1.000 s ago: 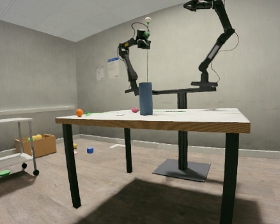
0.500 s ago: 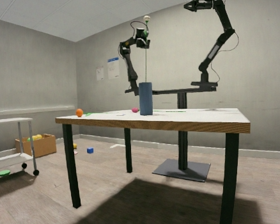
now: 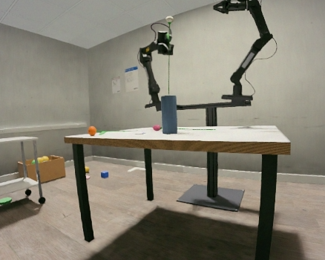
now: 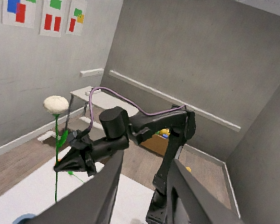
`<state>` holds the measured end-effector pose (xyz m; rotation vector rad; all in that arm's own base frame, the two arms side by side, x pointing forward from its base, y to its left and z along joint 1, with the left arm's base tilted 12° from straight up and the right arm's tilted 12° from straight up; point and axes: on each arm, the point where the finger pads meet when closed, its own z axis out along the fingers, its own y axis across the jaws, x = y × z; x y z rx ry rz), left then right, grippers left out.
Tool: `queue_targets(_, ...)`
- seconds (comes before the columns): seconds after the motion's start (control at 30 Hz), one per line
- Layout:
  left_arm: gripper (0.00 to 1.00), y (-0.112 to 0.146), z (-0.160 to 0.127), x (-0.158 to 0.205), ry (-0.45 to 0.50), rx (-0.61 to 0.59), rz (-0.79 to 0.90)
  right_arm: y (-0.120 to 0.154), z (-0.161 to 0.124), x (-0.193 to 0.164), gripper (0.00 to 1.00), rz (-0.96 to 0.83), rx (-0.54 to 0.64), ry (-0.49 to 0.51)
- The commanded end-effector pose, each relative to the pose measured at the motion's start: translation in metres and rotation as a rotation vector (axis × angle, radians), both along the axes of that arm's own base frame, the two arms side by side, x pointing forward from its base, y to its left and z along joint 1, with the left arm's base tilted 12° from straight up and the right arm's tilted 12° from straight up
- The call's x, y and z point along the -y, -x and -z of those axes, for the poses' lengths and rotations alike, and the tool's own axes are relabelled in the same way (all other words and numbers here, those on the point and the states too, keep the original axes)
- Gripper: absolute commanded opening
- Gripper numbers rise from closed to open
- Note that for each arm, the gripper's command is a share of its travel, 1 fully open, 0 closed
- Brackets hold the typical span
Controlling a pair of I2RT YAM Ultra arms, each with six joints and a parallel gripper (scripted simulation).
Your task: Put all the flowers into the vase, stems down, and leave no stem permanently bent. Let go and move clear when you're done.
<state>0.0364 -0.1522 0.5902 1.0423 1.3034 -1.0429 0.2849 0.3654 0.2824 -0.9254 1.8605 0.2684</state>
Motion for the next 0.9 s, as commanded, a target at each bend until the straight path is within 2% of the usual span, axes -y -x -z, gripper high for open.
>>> queue_targets(0.0,0.3,0.0,0.0,0.006,-0.012,-0.011,0.0,-0.01,-0.025,-0.009,0.0,-0.006,0.034,-0.054)
queue_targets(0.2,0.3,0.0,0.0,0.006,-0.012,-0.011,-0.001,-0.023,-0.029,-0.011,0.0,0.011,0.033,-0.054)
queue_targets(0.4,0.3,-0.001,0.0,0.006,-0.012,-0.011,-0.001,-0.014,-0.042,-0.013,0.0,-0.005,0.045,-0.079)
queue_targets(0.5,0.3,-0.001,0.0,0.006,-0.012,-0.011,-0.001,-0.031,-0.028,-0.012,0.0,0.024,0.034,-0.056)
queue_targets(0.63,0.3,-0.001,0.0,0.006,-0.012,-0.011,-0.001,-0.03,-0.034,-0.014,0.0,0.019,0.039,-0.062)
queue_targets(0.87,0.3,-0.001,0.0,0.006,-0.012,-0.011,-0.001,-0.056,-0.031,-0.019,0.0,0.05,0.03,-0.047)
